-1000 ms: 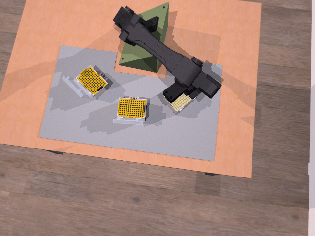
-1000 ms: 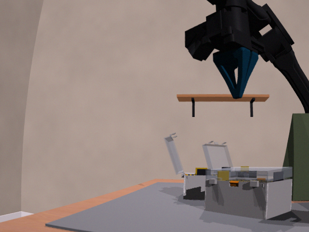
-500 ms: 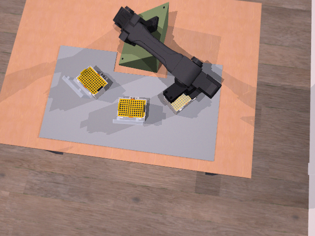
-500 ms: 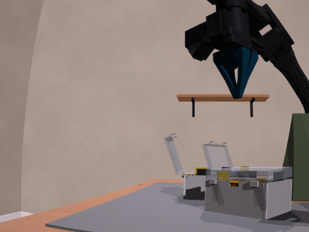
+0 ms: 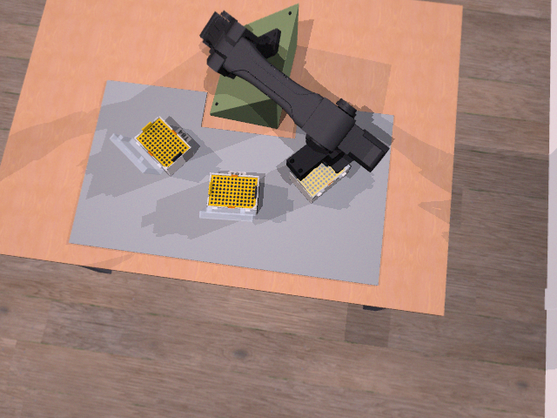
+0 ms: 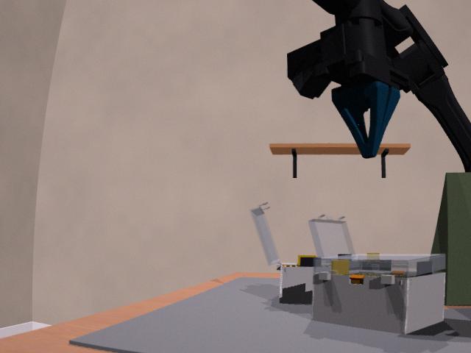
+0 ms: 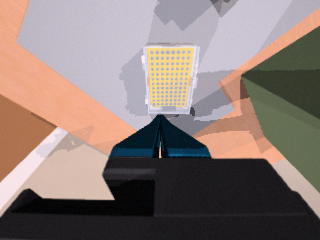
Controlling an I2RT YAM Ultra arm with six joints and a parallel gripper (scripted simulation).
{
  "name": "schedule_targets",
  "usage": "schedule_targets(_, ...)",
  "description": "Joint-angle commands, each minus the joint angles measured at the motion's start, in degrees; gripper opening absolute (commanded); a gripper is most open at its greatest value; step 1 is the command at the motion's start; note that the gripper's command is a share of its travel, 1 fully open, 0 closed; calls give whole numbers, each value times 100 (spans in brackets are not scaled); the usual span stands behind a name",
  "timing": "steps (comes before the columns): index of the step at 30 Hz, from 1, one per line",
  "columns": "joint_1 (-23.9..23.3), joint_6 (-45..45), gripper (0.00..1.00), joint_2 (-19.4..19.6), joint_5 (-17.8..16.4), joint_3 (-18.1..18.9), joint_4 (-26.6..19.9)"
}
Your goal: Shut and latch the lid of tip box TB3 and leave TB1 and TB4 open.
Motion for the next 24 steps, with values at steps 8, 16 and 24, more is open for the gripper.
schedule_targets(8, -21, -55, 0, -449, 50, -960, 668)
schedule_targets(16, -88, -113, 0, -795, 90, -1861, 1245)
schedule_targets(24, -142, -160, 0, -1014, 123, -2463, 1648)
